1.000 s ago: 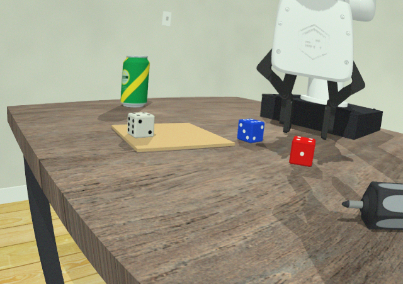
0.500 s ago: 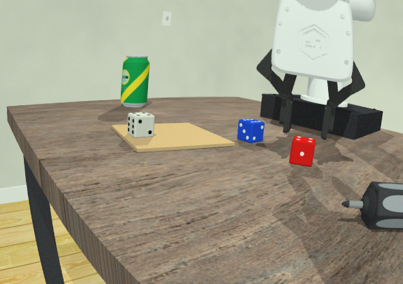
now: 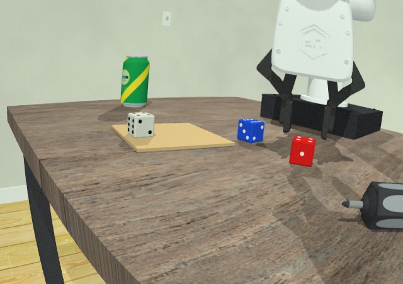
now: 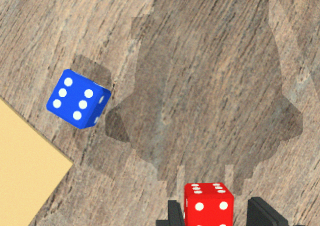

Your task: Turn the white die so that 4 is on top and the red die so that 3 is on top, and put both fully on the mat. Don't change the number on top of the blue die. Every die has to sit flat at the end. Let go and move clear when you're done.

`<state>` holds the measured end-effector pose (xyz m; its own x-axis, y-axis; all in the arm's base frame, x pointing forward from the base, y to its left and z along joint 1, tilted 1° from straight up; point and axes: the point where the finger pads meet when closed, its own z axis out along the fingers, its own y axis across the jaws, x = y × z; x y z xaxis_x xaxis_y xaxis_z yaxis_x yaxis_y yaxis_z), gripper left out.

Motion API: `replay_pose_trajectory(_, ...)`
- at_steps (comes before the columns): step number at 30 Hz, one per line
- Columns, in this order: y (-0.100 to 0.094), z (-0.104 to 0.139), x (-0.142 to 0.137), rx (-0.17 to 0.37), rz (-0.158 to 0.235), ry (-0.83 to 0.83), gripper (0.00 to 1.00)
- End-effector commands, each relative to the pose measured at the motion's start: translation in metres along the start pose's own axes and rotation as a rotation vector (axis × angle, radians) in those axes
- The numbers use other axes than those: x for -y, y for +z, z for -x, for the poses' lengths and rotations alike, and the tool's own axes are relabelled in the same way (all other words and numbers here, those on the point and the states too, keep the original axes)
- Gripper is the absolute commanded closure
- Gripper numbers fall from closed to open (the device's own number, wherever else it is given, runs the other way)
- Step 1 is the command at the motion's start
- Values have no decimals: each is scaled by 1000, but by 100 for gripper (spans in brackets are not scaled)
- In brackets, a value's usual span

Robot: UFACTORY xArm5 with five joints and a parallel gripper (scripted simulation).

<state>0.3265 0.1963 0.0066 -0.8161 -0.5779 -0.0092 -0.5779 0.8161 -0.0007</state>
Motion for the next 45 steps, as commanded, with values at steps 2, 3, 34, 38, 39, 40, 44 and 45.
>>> replay_pose_trajectory(2,-1,1,0,3,0,0,53)
replay_pose_trajectory(3,-1,1,0,3,0,0,53)
replay_pose_trajectory(34,33,1,0,3,0,0,53)
replay_pose_trajectory(38,33,1,0,3,0,0,53)
replay_pose_trajectory(39,33,1,0,3,0,0,53)
replay_pose_trajectory(40,33,1,0,3,0,0,53)
replay_pose_trajectory(44,33,1,0,3,0,0,53)
replay_pose_trajectory(45,33,1,0,3,0,0,53)
